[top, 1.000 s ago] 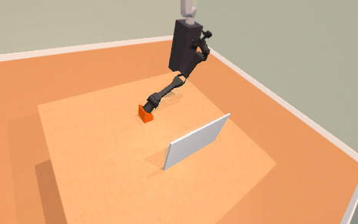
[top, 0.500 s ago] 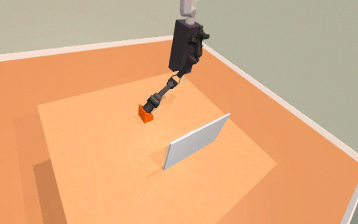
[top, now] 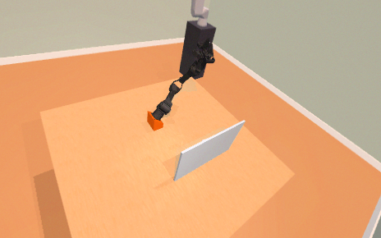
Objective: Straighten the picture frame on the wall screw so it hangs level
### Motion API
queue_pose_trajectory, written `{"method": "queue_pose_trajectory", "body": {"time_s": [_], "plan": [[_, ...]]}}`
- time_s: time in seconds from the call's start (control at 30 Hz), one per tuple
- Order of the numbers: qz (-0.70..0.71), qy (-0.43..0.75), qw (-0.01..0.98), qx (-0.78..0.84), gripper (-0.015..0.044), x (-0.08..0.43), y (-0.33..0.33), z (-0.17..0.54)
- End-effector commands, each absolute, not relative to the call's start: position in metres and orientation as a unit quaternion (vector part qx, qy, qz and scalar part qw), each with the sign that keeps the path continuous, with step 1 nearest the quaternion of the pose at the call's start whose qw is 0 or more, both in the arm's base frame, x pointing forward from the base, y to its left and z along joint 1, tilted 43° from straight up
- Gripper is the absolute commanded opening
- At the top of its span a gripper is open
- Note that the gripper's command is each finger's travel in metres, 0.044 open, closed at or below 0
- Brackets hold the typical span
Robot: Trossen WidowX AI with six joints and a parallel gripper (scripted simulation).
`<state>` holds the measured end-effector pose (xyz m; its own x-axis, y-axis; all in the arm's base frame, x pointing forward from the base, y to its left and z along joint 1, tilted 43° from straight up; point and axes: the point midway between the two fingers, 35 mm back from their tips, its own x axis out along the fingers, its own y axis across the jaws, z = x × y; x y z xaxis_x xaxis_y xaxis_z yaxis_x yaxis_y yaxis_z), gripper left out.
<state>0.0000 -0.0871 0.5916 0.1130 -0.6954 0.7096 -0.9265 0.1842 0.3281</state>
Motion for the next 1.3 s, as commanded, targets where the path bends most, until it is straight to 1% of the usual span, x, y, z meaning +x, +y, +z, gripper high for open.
{"method": "queue_pose_trajectory", "body": {"time_s": [0.0, 0.2, 0.27, 0.33, 0.6, 0.8, 0.87, 1.27], "plan": [[0.102, -0.58, 0.444, 0.675, 0.026, 0.035, -0.095, 0.55], [0.049, -0.453, 0.484, 0.747, 0.026, 0.09, -0.096, 0.474], [0.031, -0.441, 0.5, 0.745, 0.026, 0.1, -0.099, 0.466], [0.01, -0.398, 0.52, 0.756, 0.026, 0.117, -0.098, 0.44], [-0.02, -0.208, 0.535, 0.819, 0.026, 0.165, -0.068, 0.327], [-0.038, -0.05, 0.526, 0.848, 0.026, 0.188, -0.033, 0.232], [-0.04, -0.032, 0.524, 0.85, 0.026, 0.19, -0.029, 0.222], [-0.04, -0.032, 0.524, 0.85, 0.026, 0.19, -0.029, 0.222]]}}
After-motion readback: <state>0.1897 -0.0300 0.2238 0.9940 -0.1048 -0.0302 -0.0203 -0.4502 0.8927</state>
